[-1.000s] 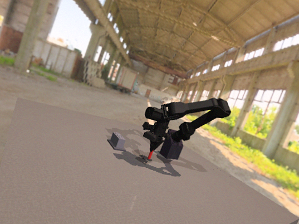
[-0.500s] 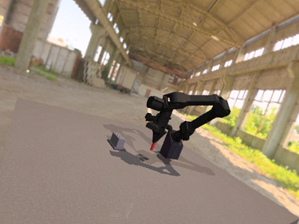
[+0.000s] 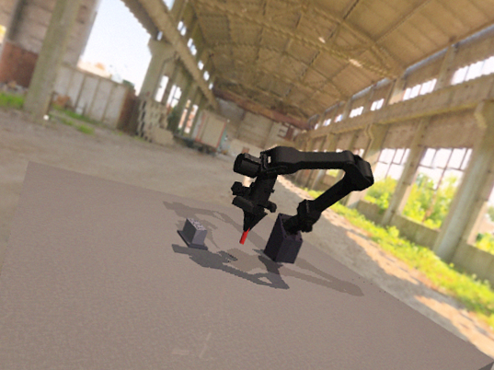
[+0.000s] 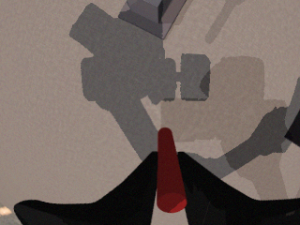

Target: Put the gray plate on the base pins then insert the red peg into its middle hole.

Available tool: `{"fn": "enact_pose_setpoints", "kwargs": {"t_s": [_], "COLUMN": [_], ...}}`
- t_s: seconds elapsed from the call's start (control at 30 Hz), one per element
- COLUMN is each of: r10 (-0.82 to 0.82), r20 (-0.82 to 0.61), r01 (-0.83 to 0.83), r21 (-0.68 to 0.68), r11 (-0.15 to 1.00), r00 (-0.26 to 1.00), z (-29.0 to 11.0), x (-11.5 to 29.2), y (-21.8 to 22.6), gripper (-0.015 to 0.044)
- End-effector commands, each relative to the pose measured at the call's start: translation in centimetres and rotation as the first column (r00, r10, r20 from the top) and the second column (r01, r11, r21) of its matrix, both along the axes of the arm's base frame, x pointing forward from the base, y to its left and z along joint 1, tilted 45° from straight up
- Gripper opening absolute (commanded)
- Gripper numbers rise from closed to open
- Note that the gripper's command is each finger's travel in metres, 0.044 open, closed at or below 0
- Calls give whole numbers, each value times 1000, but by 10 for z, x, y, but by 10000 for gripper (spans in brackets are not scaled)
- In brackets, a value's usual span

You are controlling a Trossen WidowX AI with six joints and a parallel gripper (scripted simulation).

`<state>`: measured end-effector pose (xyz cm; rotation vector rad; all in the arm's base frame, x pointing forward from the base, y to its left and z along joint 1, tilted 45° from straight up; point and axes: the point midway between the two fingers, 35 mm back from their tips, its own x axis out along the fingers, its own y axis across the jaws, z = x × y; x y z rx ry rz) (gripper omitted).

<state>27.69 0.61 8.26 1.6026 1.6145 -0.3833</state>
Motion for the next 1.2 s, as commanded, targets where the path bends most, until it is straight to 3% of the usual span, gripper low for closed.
{"fn": "enact_pose_setpoints", "kwargs": {"t_s": [0.0, 1.17], "r10": [6, 10], "r20": [2, 9], "r01": [-6, -10], "r21": [-6, -11], "r11": [1000, 1000], "r00": [1000, 1000], "z": [-7, -70], "x": [6, 46], "y": [-9, -87], "gripper": [0, 0]}}
